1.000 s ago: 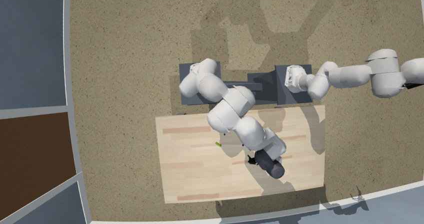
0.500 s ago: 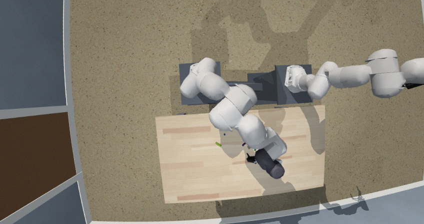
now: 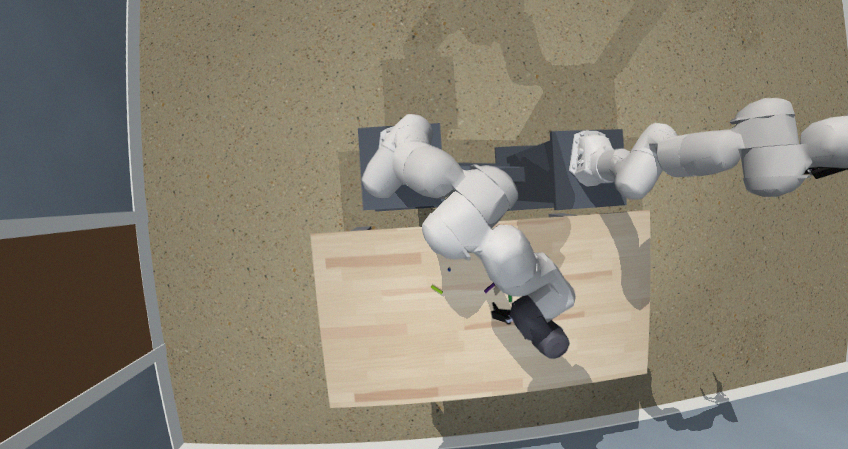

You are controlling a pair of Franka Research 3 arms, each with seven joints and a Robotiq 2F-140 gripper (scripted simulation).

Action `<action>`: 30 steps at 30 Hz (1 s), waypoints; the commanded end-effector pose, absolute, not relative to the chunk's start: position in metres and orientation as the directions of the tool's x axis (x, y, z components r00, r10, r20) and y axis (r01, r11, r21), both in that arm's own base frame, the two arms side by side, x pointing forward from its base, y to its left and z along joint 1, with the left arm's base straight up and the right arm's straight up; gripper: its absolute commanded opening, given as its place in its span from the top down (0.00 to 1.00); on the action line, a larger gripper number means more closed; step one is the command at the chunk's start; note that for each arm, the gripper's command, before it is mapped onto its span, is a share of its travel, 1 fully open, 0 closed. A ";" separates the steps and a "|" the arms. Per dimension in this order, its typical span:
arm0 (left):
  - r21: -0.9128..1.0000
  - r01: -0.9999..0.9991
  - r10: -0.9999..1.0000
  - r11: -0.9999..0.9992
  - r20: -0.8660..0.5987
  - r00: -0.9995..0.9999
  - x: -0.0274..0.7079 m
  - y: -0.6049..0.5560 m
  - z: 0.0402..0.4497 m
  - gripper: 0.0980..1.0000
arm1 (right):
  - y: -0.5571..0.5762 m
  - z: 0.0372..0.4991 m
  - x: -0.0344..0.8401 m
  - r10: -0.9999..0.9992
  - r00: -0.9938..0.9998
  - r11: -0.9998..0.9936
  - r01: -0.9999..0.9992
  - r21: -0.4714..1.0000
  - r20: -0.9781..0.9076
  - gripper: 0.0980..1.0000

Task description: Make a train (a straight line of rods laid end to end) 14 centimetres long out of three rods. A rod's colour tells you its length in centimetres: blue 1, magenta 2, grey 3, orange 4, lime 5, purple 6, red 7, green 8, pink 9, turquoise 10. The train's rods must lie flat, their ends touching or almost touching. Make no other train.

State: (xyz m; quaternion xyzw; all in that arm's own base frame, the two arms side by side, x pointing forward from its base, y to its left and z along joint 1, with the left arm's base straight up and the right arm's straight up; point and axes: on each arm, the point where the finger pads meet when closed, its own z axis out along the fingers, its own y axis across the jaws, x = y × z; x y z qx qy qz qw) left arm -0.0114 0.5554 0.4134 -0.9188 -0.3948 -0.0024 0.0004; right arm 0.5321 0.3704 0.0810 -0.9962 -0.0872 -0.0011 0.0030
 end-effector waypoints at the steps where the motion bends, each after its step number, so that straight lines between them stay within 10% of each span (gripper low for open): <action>1: 0.000 0.724 0.724 -0.690 0.000 0.690 -0.013 0.554 0.413 0.00 | 0.371 0.080 0.530 0.007 1.000 -1.000 0.007 0.001 0.000 0.00; 30: 0.000 0.724 0.724 -0.690 0.000 0.690 -0.013 0.554 0.413 0.00 | 0.371 0.080 0.530 -0.461 0.888 -0.888 -0.461 0.001 0.000 0.00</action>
